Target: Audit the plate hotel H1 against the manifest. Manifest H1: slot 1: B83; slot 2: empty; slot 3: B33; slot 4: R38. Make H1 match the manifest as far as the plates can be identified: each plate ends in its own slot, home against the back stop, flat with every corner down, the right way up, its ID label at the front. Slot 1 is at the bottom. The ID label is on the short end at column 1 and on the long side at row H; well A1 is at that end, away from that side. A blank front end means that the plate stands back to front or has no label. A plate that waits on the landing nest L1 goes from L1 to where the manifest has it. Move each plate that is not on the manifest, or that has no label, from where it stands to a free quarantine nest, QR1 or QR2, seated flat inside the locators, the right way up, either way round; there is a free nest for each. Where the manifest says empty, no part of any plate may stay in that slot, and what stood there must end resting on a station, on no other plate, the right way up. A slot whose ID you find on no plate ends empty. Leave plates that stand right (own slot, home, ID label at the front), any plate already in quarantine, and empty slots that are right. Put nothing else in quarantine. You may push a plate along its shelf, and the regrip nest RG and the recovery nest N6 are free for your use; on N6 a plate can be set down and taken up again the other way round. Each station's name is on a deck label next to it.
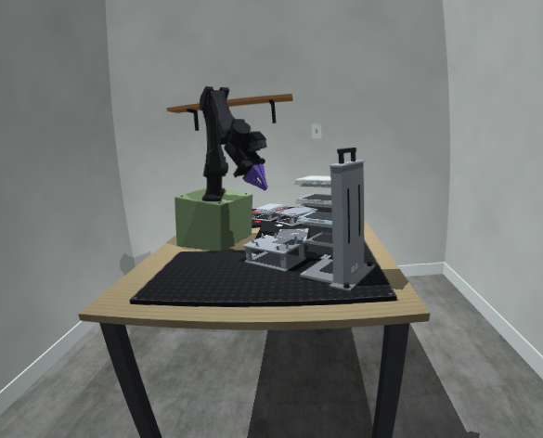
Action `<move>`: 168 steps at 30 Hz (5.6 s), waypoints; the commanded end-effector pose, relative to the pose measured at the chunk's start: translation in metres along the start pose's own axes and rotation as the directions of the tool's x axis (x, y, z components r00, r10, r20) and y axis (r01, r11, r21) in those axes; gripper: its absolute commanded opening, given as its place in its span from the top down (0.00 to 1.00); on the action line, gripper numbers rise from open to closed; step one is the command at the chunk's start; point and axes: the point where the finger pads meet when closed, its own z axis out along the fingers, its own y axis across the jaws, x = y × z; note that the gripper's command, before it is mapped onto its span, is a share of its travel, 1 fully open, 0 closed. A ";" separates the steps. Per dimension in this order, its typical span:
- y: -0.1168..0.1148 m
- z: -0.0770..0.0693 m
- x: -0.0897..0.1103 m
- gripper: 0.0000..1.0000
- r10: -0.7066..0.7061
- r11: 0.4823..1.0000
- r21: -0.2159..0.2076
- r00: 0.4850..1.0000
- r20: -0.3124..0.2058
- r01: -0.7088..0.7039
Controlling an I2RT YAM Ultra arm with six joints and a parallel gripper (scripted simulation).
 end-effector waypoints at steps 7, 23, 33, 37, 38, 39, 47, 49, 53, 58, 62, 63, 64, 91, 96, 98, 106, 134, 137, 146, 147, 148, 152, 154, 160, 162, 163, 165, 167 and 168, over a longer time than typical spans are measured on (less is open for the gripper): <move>0.000 -0.012 -0.026 0.00 -0.043 0.999 -0.016 0.997 0.059 0.044; -0.001 -0.048 -0.057 0.00 -0.040 0.999 -0.011 0.997 0.059 0.041; 0.000 -0.057 -0.065 0.00 -0.033 0.999 -0.018 0.998 0.044 0.034; 0.002 -0.053 -0.059 0.00 -0.031 0.999 -0.021 0.999 0.034 0.031; 0.002 -0.053 -0.059 0.00 -0.031 0.999 -0.021 0.999 0.034 0.031; 0.002 -0.053 -0.059 0.00 -0.031 0.999 -0.021 0.999 0.034 0.031; 0.002 -0.053 -0.059 0.00 -0.031 0.999 -0.021 0.999 0.034 0.031; 0.002 -0.053 -0.059 0.00 -0.031 0.999 -0.021 0.999 0.034 0.031; 0.002 -0.053 -0.059 0.00 -0.031 0.999 -0.021 0.999 0.034 0.031; 0.003 -0.048 -0.065 0.00 -0.032 0.999 -0.026 0.999 0.036 0.033; 0.002 -0.041 -0.070 0.00 -0.036 0.999 -0.019 0.998 0.047 0.037; 0.002 -0.040 -0.070 0.00 -0.036 0.999 -0.019 0.998 0.047 0.037; 0.002 -0.038 -0.071 0.00 -0.036 0.999 -0.019 0.998 0.047 0.037; 0.004 -0.001 -0.081 0.00 -0.035 0.999 -0.020 0.998 0.049 0.036; 0.004 0.008 -0.084 0.00 -0.035 0.999 -0.020 0.998 0.049 0.036; 0.004 0.011 -0.084 0.00 -0.035 0.999 -0.020 0.998 0.049 0.036; 0.005 0.021 -0.087 0.00 -0.035 0.999 -0.020 0.998 0.049 0.036; 0.005 0.030 -0.093 0.00 -0.034 0.999 -0.019 0.998 0.052 0.035; 0.005 0.030 -0.093 0.00 -0.034 0.999 -0.019 0.998 0.052 0.035; 0.005 0.030 -0.093 0.00 -0.034 0.999 -0.019 0.998 0.052 0.035; 0.005 0.030 -0.093 0.00 -0.034 0.999 -0.019 0.998 0.052 0.035; 0.005 0.030 -0.093 0.00 -0.034 0.999 -0.019 0.998 0.052 0.035; 0.005 0.030 -0.093 0.00 -0.034 0.999 -0.019 0.998 0.052 0.035; 0.005 0.030 -0.093 0.00 -0.034 0.999 -0.019 0.998 0.052 0.035; 0.005 0.030 -0.093 0.00 -0.034 0.999 -0.019 0.998 0.052 0.035; 0.005 0.030 -0.093 0.00 -0.034 0.999 -0.019 0.998 0.052 0.035; 0.005 0.030 -0.093 0.00 -0.034 0.999 -0.019 0.998 0.052 0.035; 0.005 0.030 -0.093 0.00 -0.034 0.999 -0.019 0.998 0.052 0.035; 0.005 0.030 -0.093 0.00 -0.034 0.999 -0.019 0.998 0.052 0.035; 0.005 0.030 -0.093 0.00 -0.034 0.999 -0.019 0.998 0.052 0.035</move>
